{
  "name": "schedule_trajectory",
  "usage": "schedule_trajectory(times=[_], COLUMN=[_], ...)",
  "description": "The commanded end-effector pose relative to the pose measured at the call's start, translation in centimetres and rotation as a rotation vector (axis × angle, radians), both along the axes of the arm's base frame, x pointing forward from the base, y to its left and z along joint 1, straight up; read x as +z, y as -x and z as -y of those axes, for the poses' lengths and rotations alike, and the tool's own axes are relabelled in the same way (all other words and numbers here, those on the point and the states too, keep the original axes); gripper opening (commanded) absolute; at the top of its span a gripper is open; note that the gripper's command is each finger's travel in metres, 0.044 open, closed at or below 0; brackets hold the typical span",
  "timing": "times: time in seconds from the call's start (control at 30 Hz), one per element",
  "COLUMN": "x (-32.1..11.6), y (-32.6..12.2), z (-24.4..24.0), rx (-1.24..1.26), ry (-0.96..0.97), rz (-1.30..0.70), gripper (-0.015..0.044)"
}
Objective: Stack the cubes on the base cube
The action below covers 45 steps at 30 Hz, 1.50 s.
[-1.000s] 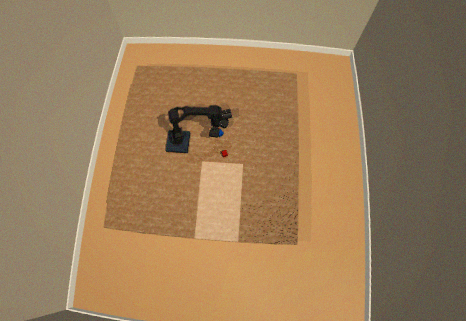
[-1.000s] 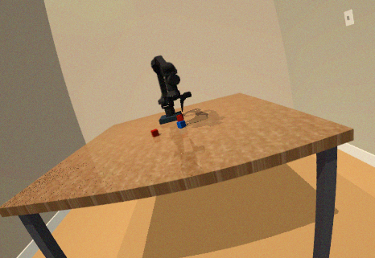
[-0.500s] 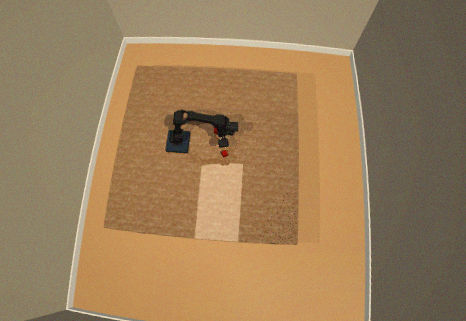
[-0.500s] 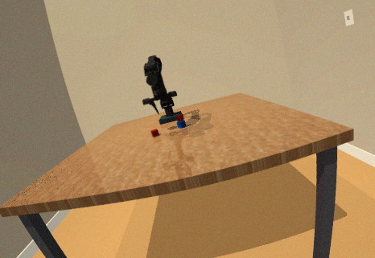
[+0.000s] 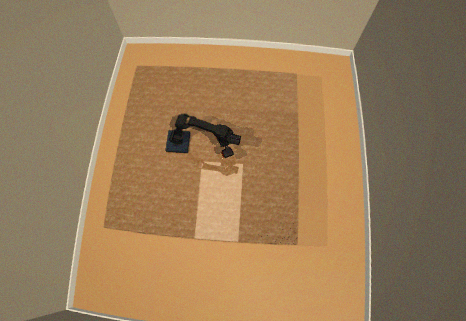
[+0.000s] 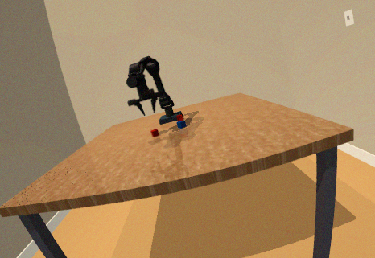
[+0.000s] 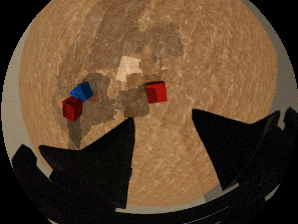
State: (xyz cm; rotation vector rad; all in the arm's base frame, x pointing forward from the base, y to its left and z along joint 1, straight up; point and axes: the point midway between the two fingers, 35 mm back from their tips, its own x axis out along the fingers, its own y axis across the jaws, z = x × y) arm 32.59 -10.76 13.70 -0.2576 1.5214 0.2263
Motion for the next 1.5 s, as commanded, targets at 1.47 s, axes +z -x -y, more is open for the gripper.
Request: schedule_trajectory(times=[1.47], x=[-10.9], y=[-0.2], z=[0.3], rx=[0.009], ry=[-0.002], rz=[-0.01], gripper=[0.016])
